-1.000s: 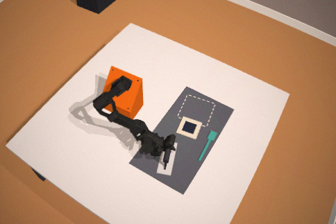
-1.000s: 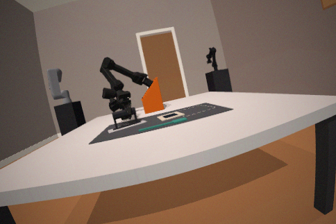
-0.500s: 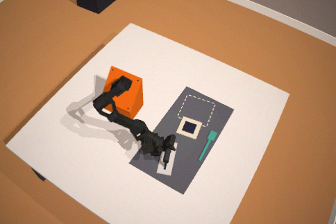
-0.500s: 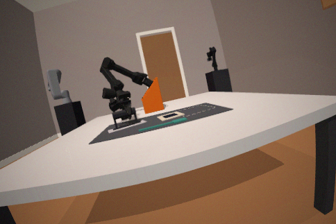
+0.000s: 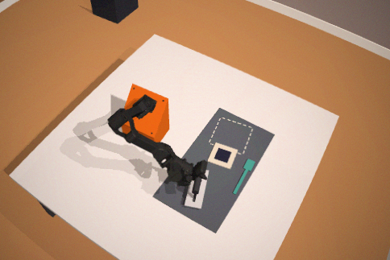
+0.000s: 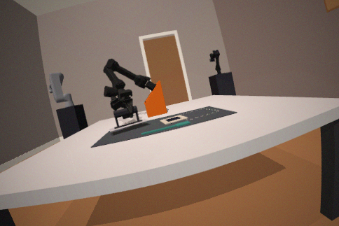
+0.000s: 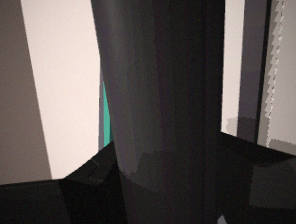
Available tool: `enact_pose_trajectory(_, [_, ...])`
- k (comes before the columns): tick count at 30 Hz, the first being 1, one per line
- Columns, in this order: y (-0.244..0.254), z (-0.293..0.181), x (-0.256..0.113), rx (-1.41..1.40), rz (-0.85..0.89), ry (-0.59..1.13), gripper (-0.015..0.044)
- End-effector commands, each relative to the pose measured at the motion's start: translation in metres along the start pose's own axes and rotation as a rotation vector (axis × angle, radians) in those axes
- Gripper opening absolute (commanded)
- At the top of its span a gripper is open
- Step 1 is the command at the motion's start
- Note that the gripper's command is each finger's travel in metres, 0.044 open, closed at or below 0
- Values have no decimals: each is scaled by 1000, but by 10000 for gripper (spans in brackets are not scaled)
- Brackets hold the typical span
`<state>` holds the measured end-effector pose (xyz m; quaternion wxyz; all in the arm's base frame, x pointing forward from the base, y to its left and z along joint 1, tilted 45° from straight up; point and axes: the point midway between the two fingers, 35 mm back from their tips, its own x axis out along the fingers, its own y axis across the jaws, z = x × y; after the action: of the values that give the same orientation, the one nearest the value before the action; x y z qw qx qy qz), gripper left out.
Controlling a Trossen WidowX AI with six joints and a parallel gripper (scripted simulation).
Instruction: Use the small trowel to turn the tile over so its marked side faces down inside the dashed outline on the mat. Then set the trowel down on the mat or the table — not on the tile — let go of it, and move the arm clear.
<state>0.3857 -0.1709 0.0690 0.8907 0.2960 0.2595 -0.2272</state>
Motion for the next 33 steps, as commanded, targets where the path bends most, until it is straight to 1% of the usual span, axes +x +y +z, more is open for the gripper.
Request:
enact_pose_trajectory(1, [16,0,-11,-4,14,-4,0])
enact_pose_trajectory(5, [26,-1,-21,-4,14,-3,0])
enact_pose_trajectory(8, [26,-1,-21,-4,14,-5,0])
enact_pose_trajectory(22, [43,-24,15,11,2,-117,0])
enact_pose_trajectory(33, [56,-48,33,40,6,-208,0])
